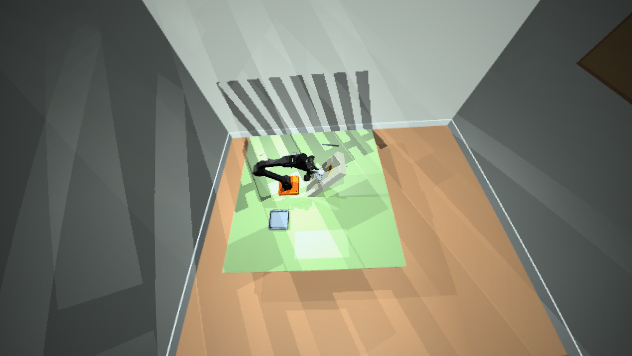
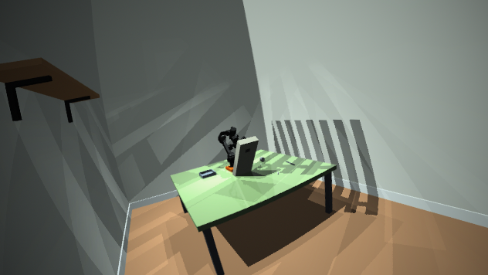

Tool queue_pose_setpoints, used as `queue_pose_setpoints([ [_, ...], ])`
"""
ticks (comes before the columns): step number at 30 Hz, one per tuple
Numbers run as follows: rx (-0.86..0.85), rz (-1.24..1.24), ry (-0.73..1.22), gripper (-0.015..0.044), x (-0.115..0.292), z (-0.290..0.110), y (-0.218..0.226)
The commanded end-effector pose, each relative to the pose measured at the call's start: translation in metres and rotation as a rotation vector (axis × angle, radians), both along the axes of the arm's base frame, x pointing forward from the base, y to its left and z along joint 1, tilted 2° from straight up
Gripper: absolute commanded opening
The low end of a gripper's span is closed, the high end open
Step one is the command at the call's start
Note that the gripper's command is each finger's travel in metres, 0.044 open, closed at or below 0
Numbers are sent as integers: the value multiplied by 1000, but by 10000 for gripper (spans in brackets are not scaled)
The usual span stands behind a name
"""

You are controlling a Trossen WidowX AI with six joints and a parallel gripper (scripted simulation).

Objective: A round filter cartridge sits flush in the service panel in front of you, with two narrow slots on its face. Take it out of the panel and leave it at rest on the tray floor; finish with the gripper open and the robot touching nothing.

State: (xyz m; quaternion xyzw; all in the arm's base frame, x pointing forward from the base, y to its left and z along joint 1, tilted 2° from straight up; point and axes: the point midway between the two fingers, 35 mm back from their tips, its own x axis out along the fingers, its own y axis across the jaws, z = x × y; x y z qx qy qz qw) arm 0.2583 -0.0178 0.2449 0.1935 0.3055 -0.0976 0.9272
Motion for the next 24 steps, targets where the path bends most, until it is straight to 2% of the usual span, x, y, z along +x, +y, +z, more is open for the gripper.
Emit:
queue_pose_setpoints([
  [1,-1,0,-9,100,1,3,0],
  [11,-2,-1,-19,100,-2,-1,0],
  [19,-2,-2,-23,100,32,61,-2],
  [22,-3,-2,-24,100,35,65,-2],
  [24,-2,-1,-24,152,35,71,-2],
])
